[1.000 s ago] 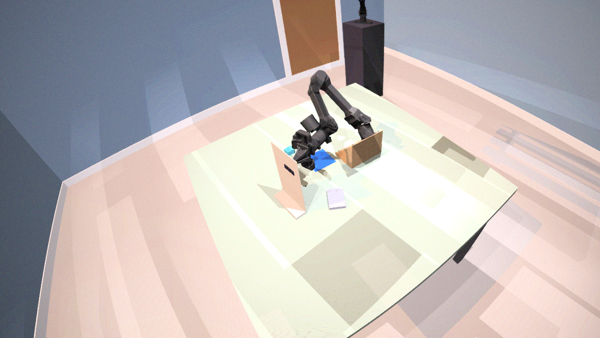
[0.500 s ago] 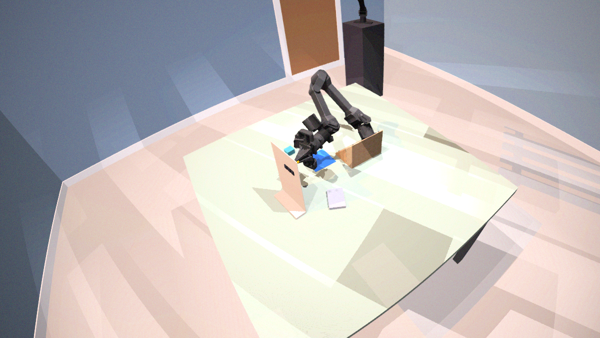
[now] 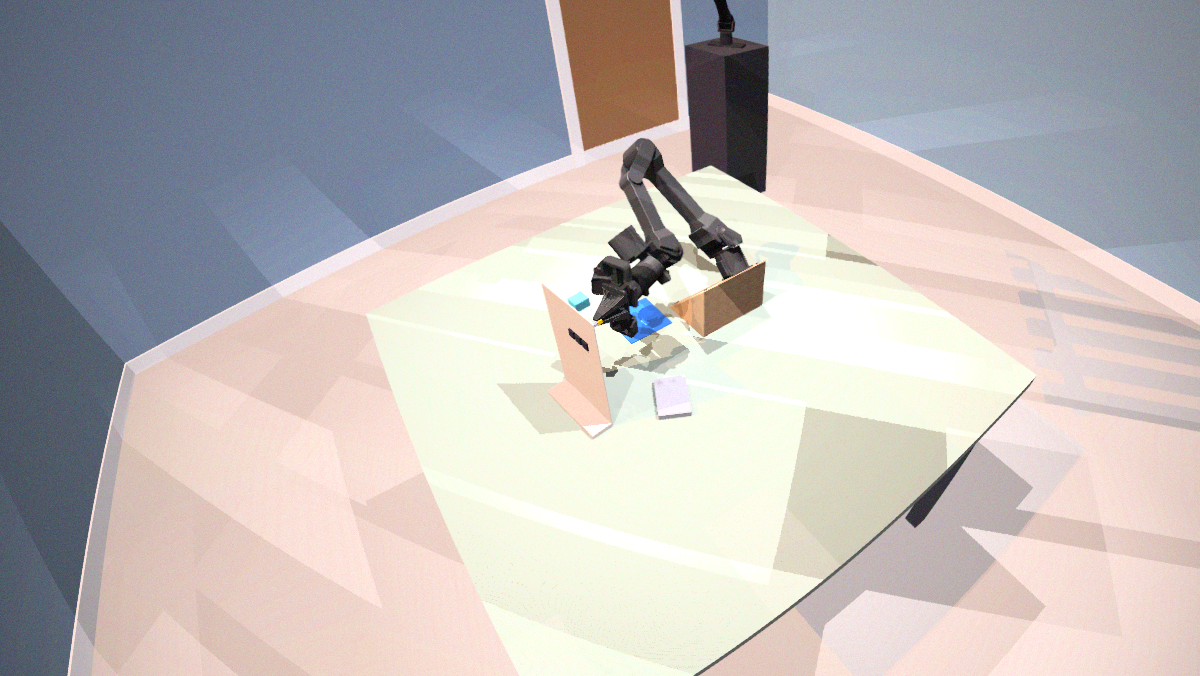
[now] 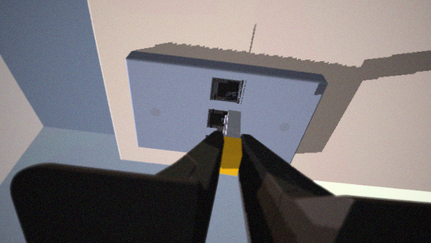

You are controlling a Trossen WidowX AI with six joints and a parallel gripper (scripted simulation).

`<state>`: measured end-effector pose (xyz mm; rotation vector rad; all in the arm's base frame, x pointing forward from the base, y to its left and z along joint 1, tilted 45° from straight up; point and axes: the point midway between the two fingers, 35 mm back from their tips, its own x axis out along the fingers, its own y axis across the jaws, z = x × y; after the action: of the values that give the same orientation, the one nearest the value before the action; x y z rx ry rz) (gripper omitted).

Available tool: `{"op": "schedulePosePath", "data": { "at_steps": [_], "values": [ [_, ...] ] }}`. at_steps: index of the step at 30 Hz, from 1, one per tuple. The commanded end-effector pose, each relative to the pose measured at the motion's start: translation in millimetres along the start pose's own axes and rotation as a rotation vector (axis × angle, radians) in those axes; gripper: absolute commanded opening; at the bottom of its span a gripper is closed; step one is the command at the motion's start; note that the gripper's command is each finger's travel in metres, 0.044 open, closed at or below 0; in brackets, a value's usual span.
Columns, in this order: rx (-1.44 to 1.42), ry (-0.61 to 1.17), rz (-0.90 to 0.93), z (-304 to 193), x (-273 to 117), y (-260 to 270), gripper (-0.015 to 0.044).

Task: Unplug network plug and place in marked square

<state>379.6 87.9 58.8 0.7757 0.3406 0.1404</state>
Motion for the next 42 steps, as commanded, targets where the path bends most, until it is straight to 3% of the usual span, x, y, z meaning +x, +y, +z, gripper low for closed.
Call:
{"op": "schedulePosePath", "data": {
  "at_steps": [1, 42],
  "values": [
    [0.001, -0.005, -0.001, 0, -4, 0, 0.0000],
    [0.002, -0.003, -0.002, -11, -26, 0, 0.0000]
  ]
}}
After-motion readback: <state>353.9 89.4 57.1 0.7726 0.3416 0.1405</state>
